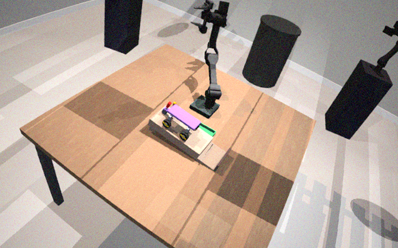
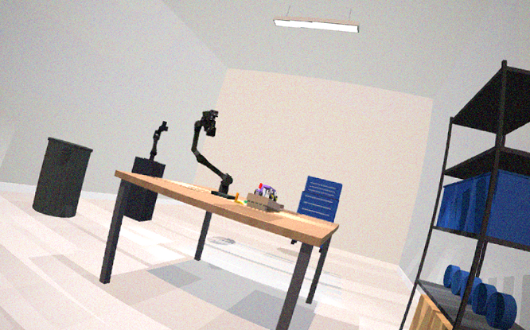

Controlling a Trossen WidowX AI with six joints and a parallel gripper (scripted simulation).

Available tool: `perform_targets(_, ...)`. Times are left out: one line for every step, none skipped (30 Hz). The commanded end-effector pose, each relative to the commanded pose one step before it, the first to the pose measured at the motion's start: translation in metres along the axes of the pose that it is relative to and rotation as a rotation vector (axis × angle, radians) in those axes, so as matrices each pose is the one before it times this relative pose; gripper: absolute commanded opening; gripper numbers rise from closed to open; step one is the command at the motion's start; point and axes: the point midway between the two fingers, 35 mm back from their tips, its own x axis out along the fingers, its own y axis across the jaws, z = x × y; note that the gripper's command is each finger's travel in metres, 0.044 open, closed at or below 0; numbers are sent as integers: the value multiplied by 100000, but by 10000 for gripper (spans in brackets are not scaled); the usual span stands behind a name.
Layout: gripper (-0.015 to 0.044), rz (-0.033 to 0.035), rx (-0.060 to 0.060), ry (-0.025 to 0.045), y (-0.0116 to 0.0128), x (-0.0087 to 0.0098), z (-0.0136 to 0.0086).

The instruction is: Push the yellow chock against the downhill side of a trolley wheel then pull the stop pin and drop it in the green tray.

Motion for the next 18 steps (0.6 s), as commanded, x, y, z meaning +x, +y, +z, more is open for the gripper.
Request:
perform_targets(374,59,-358,129,59,-38,-165)
perform_targets(348,174,-1074,387,175,-108,-495)
perform_targets(321,277,-1791,643,286,-160,-825)
perform_targets(295,315,-2169,777,338,-161,-999)
perform_targets(269,264,-2260,755,333,-125,-1010)
perform_targets(243,-351,-3928,380,320,-96,-1222)
perform_targets(216,-774,-4559,204,294,-40,-1268)
perform_targets(190,-933,-4506,234,284,17,-1251)
perform_targets(190,-1090,-4447,271,274,72,-1232)
perform_targets(190,-1243,-4382,313,264,127,-1212)
perform_targets(190,-1380,-4313,310,249,173,-1176)
perform_targets(190,-1523,-4239,364,238,225,-1155)
perform_targets(190,-1662,-4159,424,226,276,-1132)
perform_targets(190,-1795,-4073,489,214,326,-1109)
perform_targets(190,-1924,-3982,559,201,374,-1085)
perform_targets(190,-2046,-3887,634,188,422,-1060)
perform_targets(190,-2163,-3786,713,174,468,-1034)
perform_targets(190,-2273,-3681,797,160,512,-1007)
